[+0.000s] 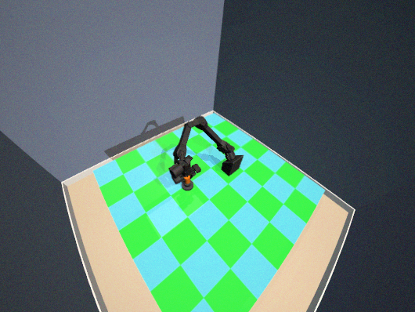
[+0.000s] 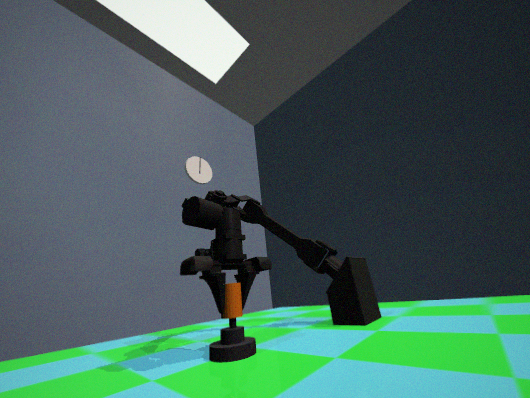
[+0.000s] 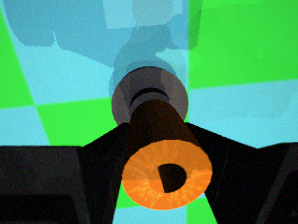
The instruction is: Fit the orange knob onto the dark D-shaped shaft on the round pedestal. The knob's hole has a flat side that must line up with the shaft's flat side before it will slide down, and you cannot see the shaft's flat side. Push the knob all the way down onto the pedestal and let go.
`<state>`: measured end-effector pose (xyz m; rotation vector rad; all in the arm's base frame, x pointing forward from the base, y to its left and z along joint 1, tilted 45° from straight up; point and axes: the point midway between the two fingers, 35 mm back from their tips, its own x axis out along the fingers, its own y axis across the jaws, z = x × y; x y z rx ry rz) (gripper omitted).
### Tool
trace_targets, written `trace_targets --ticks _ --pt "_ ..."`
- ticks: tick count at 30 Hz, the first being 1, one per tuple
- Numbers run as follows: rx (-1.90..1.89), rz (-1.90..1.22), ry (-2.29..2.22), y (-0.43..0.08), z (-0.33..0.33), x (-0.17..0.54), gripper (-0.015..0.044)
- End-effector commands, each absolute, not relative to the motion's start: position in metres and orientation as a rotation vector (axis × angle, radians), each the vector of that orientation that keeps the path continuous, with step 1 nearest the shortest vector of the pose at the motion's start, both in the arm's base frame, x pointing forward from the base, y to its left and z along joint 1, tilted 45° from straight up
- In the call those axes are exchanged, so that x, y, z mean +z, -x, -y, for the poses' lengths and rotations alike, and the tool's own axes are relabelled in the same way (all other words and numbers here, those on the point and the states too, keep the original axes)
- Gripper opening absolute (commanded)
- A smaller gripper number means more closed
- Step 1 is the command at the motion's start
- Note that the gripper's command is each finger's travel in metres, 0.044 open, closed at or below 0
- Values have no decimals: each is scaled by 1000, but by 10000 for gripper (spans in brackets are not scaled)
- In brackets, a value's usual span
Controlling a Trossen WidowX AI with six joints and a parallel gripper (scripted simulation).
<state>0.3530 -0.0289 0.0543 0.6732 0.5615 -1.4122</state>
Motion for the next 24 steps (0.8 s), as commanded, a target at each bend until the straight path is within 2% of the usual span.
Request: trace_targets --ticks 1,15,24 --pt "-1411 -559 -672 -354 29 54 0" --pt "-1414 -553 -679 -355 26 58 0" --pt "-1482 -414 -839 -356 27 58 0"
